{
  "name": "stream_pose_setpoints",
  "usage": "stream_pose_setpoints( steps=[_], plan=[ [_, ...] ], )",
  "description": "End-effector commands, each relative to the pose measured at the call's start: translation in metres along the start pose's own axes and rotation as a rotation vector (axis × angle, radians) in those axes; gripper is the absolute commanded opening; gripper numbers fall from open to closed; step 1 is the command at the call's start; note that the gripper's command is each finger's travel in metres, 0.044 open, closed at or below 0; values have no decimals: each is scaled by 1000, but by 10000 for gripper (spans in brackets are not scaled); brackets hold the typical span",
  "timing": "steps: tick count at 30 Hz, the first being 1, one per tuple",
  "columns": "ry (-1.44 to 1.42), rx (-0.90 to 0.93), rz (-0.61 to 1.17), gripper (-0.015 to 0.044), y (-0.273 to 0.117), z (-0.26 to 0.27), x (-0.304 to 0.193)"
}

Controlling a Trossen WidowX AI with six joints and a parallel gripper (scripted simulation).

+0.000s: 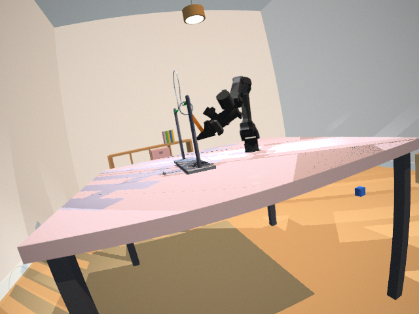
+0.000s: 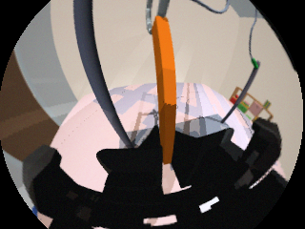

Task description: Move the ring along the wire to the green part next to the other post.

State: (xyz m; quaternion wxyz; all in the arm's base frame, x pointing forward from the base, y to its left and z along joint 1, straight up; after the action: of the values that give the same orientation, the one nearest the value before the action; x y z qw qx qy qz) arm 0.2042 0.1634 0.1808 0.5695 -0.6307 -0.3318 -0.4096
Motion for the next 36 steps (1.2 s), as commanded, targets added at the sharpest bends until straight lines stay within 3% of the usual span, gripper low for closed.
stream_pose_setpoints(
  steps=[1,11,25,36],
  plan=[
    [0,0,0,-98,0,0,0],
    [0,0,1,160,-2,0,0],
    [3,-2,4,160,-49,0,-1],
    [3,-2,4,160,-50,0,-1]
  ],
)
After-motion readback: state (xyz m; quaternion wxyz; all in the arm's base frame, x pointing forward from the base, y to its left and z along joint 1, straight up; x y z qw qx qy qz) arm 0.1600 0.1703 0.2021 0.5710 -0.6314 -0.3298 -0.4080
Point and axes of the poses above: the point midway between the two fingers, 35 mm back from their tips, its own y axis out along the fingers, its own z axis across the jaws, x = y × z, the point moved 9 cm from there along -y, back along the fingers, and after that the axes turned 1 degree about y, right-handed, at the moved point
